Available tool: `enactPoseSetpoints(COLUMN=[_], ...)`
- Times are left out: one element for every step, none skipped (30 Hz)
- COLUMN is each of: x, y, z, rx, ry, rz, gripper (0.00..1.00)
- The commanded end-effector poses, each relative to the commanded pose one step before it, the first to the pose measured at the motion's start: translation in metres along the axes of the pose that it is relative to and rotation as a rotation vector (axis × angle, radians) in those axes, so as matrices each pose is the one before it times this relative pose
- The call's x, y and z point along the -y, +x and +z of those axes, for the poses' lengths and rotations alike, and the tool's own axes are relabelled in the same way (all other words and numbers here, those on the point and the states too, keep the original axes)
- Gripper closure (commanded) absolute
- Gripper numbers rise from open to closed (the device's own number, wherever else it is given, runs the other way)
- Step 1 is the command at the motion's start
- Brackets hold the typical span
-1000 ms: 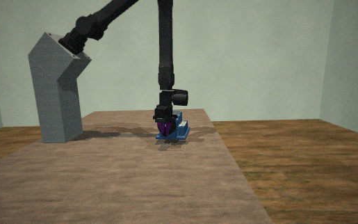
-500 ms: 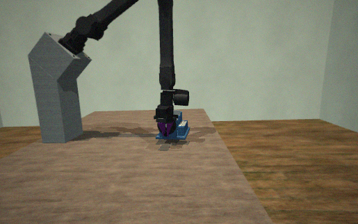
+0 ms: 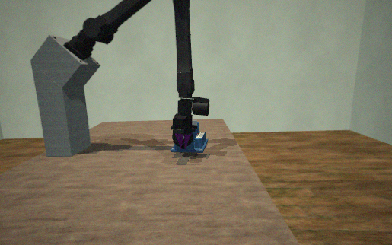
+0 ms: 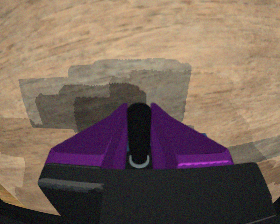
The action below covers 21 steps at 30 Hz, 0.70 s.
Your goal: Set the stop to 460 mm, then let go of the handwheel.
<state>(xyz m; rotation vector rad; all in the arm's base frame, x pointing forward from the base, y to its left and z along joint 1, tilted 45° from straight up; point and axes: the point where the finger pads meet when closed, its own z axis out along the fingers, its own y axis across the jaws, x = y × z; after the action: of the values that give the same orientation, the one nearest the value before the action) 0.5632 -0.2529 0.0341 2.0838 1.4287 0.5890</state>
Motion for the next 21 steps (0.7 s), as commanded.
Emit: enactPoseSetpoints(x=[-0.06867,-0.00002,-0.00011,-0.00023,0.00135,0.00072,-0.00029,-0.00078,-0.00028,-0.00002,-0.00046,-0.00087,-0.00076,-0.00053,-0.00056,0.0,0.0,-0.0031,-0.00014,0.0002,0.00123], y=[0.0083,0.00001,0.0,0.00001,0.00007,-0.0002,-0.00071,-0.0008,-0.00081,-0.00077,-0.0007,-0.00059,-0.00043,-0.00026,-0.00012,0.0,0.0,0.00006,-0.00001,-0.00028,-0.00064], z=[-0.02456,-0.00004,-0.00024,-0.00057,-0.00095,-0.00133,-0.00166,-0.00186,-0.00193,-0.00187,-0.00167,-0.00137,-0.001,-0.0006,-0.00026,0.0,0.0,-0.00006,-0.00009,-0.00054,-0.00126], rx=[-0.00236,-0.00008,-0.00003,-0.00007,-0.00034,-0.00002,0.00061,0.00074,0.0007,0.00064,0.00063,0.00059,0.00045,0.00028,0.00012,0.0,0.0,-0.00056,-0.00016,0.00022,0.00055], ry=[-0.13201,-0.00001,-0.00003,0.00003,0.00707,0.005,0.00126,-0.00047,0.00161,0.00253,0.00045,-0.00165,-0.00173,-0.00133,-0.00192,0.0,0.0,-0.01253,-0.00056,0.0008,0.00497], rz=[-0.01197,0.0001,0.00008,-0.00026,0.00029,0.00019,0.00023,0.00072,0.00108,0.00098,0.00068,0.00043,0.00029,0.0001,-0.00014,0.0,0.0,-0.00135,0.00018,0.00016,0.00057], gripper=[0.94,0.94,0.94,0.94,0.94,0.94,0.94,0.94,0.94,0.94,0.94,0.94,0.94,0.94,0.94,0.94,0.94,0.94,0.94,0.94,0.94])
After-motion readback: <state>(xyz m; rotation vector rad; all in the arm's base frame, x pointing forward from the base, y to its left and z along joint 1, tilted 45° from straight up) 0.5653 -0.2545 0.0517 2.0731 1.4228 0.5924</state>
